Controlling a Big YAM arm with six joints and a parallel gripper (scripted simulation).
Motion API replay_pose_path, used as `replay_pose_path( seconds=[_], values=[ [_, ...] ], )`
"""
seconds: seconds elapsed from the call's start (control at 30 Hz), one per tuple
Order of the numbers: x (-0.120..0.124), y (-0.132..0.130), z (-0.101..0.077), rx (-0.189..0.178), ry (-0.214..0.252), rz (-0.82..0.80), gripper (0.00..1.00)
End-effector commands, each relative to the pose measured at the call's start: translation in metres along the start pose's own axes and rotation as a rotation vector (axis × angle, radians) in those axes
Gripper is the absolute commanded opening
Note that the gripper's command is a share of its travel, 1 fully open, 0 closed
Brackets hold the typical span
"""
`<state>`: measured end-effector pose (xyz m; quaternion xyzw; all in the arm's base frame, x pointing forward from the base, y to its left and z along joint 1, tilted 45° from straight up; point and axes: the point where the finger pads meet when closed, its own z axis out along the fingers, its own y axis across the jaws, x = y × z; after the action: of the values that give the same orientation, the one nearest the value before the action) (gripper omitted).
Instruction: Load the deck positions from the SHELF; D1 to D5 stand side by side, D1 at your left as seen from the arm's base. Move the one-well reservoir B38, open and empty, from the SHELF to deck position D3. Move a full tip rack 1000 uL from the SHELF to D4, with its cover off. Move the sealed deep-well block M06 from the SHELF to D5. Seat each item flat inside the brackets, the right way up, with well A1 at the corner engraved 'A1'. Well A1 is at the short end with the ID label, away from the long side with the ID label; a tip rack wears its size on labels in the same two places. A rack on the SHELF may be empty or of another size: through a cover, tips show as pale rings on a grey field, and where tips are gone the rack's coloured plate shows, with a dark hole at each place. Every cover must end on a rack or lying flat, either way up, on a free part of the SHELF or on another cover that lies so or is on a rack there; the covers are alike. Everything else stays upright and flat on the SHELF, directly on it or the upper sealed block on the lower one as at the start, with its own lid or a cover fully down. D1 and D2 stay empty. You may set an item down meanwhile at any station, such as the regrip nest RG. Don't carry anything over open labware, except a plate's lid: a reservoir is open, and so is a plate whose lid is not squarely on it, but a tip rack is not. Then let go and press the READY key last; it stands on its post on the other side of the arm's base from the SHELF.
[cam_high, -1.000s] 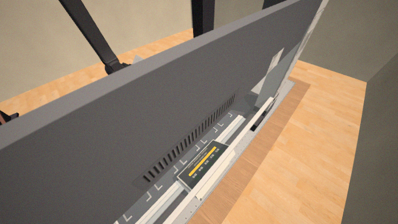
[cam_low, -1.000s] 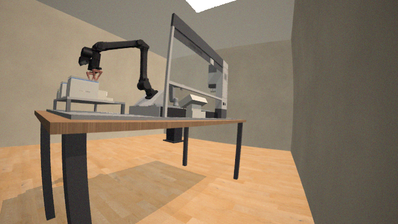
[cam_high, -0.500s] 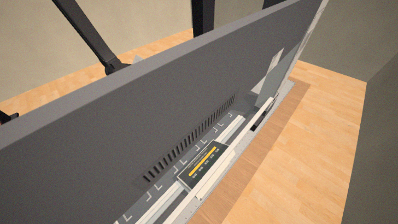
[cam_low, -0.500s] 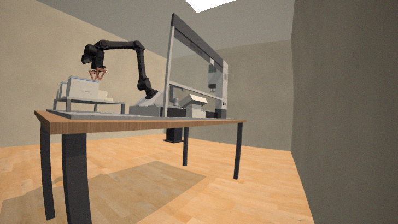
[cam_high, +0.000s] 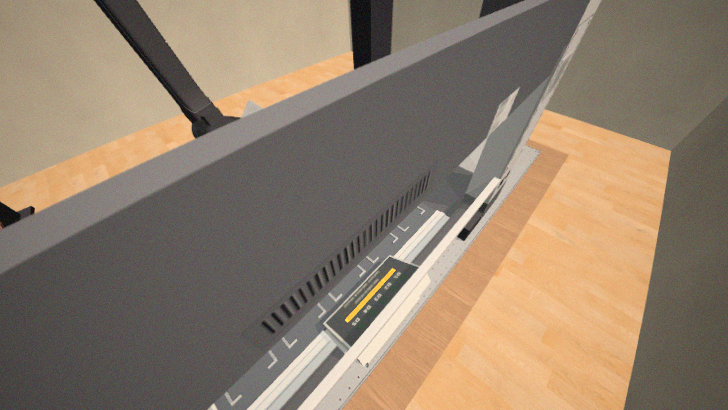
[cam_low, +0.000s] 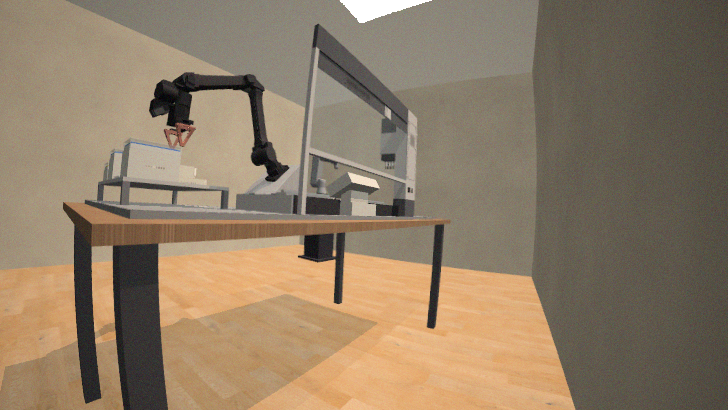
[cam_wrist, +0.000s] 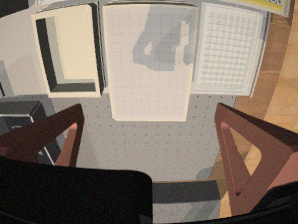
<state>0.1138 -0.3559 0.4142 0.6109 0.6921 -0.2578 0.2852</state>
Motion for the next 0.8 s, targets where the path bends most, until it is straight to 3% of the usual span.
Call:
replay_pose_path(
  seconds=[0.0, 0.6, 0.63, 0.77],
  values=[
    [-0.017, -0.001, -0.021, -0.008, -0.052, 0.024, 1.0],
    [-0.017, -0.001, -0.021, -0.008, -0.052, 0.024, 1.0],
    [-0.024, -0.001, -0.043, -0.02, -0.086, 0.035, 1.0],
    [-0.023, 0.0, -0.057, -0.022, -0.086, 0.035, 1.0]
  ],
)
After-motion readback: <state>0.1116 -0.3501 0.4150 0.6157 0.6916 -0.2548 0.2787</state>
